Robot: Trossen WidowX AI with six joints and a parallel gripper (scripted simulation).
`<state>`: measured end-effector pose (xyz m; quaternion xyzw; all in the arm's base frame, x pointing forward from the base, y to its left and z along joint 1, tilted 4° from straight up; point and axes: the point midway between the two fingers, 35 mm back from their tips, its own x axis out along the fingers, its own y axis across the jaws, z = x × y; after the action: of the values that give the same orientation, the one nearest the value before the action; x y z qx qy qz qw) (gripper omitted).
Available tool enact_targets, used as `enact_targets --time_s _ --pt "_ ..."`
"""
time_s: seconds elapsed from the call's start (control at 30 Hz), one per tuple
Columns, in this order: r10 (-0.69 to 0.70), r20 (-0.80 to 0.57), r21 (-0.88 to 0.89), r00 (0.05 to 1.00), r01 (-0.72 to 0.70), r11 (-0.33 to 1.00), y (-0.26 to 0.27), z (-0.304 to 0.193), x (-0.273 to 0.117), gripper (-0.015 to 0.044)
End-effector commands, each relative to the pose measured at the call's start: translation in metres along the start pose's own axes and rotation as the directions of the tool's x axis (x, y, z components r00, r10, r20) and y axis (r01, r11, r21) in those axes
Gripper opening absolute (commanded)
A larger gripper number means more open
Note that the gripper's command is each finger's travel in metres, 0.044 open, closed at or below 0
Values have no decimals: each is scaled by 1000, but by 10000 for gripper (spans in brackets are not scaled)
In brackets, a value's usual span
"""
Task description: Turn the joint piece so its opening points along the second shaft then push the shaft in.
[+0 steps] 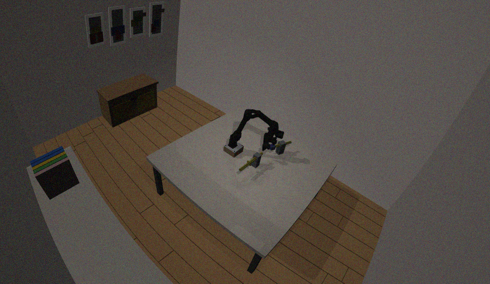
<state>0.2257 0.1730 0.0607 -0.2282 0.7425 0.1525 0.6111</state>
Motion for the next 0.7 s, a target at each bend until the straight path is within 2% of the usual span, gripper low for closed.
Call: enact_targets --time_s 0.0,0.07,0.4,0.67 --pt "-4 -1 -4 1000 4 1000 -1 0 7 440" --pt "-4 -1 -4 1000 4 1000 -1 -1 8 440" --pt "-4 -1 -4 1000 4 1000 -1 -1 8 182" --pt "-4 -1 -4 1000 4 1000 -1 -1 8 182"
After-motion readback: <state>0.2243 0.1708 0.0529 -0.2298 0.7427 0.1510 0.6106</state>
